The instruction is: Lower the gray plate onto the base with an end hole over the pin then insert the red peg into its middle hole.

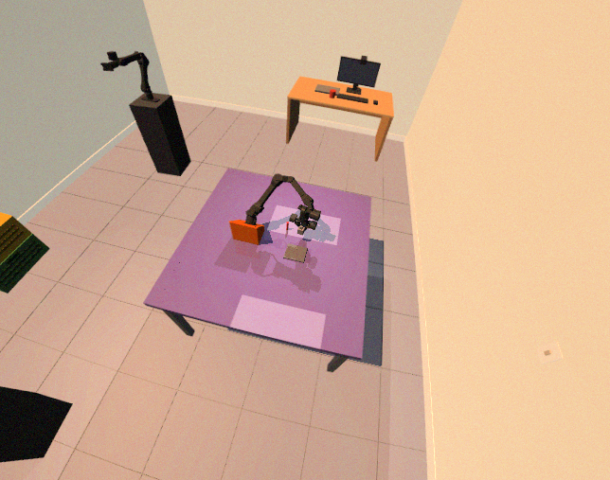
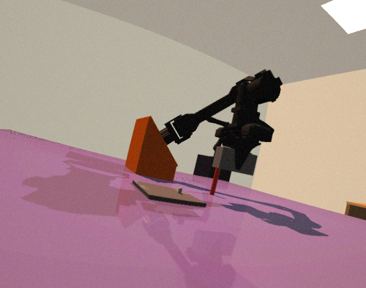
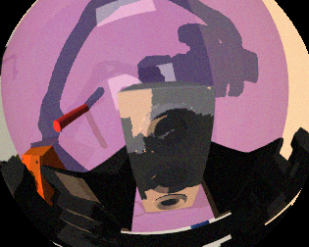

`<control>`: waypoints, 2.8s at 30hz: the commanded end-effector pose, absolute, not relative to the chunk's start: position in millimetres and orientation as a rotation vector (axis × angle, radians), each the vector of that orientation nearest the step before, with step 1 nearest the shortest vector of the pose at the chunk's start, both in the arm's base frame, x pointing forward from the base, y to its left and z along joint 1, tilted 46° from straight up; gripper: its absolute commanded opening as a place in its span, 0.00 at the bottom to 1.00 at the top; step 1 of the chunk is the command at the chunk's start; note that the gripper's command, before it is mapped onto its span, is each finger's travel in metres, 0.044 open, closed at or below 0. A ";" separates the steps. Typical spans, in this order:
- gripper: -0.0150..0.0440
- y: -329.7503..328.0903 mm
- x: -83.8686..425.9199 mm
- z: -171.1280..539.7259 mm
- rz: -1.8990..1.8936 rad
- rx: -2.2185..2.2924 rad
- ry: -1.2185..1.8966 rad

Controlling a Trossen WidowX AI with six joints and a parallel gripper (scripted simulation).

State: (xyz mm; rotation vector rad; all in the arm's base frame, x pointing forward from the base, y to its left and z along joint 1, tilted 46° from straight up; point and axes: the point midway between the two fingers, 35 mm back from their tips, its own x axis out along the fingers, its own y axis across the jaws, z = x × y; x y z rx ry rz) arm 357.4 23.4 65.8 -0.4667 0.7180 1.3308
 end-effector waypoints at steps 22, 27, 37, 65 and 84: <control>0.25 -16.1 347.4 93.5 1.322 -0.460 0.720; 0.25 -21.9 349.5 78.2 1.316 -0.450 0.729; 0.25 -32.8 351.5 47.4 1.304 -0.431 0.746; 0.25 -57.6 342.4 -38.6 1.273 -0.374 0.791; 0.25 -62.3 336.4 -61.2 1.265 -0.358 0.802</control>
